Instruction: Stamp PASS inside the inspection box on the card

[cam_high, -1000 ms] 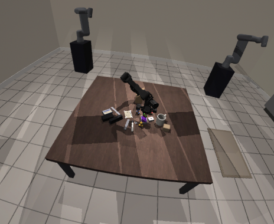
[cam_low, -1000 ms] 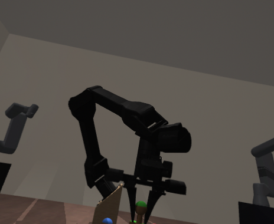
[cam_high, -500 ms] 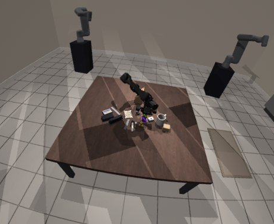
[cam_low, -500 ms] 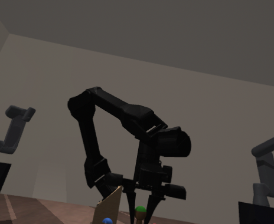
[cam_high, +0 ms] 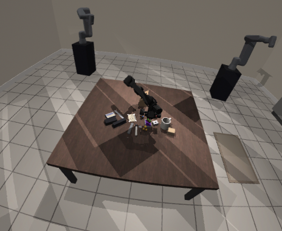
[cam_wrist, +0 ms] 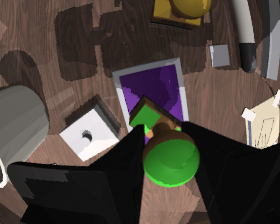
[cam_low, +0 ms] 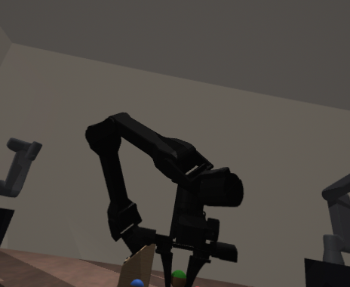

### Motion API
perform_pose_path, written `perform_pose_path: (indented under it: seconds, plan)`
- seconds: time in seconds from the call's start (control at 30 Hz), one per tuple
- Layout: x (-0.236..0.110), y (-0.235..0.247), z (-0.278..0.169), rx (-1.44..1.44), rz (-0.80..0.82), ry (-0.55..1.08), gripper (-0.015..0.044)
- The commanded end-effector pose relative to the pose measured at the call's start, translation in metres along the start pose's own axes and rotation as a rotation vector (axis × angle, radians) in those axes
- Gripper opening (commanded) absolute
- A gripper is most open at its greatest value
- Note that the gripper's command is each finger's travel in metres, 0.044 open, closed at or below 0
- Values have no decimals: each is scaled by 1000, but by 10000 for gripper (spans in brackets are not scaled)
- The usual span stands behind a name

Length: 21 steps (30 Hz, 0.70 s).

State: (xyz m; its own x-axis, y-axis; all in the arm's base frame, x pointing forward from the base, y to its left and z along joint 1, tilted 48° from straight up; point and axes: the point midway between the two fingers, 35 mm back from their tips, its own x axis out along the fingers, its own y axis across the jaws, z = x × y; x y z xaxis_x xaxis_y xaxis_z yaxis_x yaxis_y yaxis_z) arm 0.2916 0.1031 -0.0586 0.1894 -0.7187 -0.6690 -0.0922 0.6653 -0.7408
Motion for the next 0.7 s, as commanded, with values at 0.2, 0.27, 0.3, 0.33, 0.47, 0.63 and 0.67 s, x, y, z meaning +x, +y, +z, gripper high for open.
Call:
perform_pose_path:
  seconds: [0.2, 0.27, 0.3, 0.33, 0.47, 0.63, 0.67]
  plan:
    - [8, -1, -3, -8, -7, 3, 0]
    - [10, -1, -3, -8, -8, 3, 0]
    - [10, -1, -3, -8, -8, 3, 0]
    - [11, -1, -3, -8, -8, 3, 0]
    - [14, -1, -3, -8, -8, 3, 0]
    - [17, -1, -4, -7, -9, 3, 0]
    - [18, -1, -4, -7, -9, 3, 0]
